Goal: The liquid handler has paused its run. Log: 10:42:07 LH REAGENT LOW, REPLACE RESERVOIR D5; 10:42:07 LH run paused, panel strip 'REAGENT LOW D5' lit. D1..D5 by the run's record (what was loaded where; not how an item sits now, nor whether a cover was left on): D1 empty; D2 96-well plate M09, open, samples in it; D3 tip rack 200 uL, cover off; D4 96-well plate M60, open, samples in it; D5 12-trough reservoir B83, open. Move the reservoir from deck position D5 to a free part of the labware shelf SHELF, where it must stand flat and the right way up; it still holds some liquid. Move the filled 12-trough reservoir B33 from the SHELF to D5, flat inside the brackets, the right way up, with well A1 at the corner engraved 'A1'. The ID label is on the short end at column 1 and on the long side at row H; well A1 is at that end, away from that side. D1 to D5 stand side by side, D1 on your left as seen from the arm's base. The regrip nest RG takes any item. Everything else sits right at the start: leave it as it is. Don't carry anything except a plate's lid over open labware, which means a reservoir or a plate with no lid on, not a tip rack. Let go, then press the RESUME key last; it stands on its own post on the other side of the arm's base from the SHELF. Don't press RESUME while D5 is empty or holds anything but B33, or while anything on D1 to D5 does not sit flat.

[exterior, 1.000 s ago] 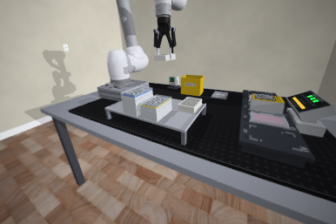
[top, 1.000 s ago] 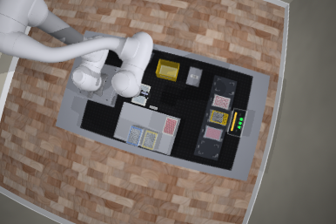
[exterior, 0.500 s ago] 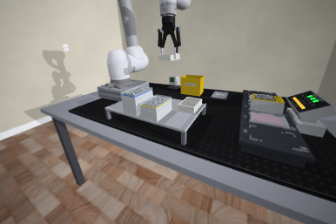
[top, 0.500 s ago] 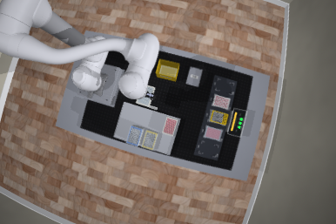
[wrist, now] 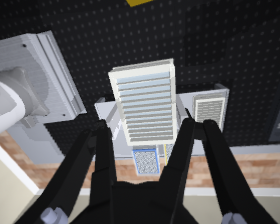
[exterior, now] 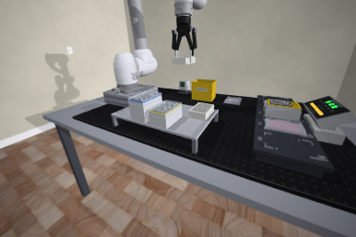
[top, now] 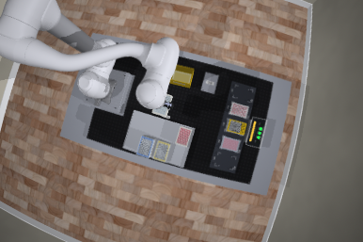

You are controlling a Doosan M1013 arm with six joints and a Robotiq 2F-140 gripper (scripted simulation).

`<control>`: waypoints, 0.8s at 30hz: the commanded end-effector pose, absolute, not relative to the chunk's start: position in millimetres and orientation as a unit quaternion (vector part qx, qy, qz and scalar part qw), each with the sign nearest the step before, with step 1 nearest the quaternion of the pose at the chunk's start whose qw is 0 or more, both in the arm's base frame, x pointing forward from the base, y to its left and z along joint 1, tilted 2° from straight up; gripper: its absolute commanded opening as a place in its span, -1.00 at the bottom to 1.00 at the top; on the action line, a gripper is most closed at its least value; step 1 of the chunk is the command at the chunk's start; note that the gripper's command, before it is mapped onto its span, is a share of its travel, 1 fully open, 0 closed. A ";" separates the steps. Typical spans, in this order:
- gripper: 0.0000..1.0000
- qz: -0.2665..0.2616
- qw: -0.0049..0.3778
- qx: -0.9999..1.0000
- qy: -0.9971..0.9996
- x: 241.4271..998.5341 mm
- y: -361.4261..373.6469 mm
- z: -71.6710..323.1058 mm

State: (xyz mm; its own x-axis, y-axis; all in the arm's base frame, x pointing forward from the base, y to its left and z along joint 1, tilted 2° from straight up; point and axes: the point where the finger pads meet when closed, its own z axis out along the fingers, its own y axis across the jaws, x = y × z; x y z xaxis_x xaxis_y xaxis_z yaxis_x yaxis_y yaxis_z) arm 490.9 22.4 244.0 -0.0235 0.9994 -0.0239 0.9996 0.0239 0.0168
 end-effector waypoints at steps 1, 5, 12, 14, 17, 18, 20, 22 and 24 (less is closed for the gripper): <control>-1.00 -0.002 0.019 0.697 0.717 505.9 21.9 244.5; -1.00 -0.002 0.019 0.697 0.717 512.9 22.3 244.6; -1.00 -0.002 0.019 0.697 0.717 526.9 23.0 244.9; -1.00 -0.002 0.019 0.697 0.717 531.6 23.3 245.0; -1.00 -0.002 0.019 0.697 0.717 538.5 23.7 245.2; -1.00 -0.002 0.019 0.697 0.717 540.9 23.8 245.3; -1.00 -0.002 0.019 0.697 0.717 545.5 24.0 245.4; -1.00 -0.002 0.019 0.697 0.717 547.9 24.2 245.4; -1.00 -0.002 0.019 0.697 0.717 550.2 24.3 245.5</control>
State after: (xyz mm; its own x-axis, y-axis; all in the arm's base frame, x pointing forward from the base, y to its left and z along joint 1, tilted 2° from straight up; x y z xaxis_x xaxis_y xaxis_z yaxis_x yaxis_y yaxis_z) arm 540.6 25.0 244.9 -0.0239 0.9994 -0.0239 0.9995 0.0243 0.0175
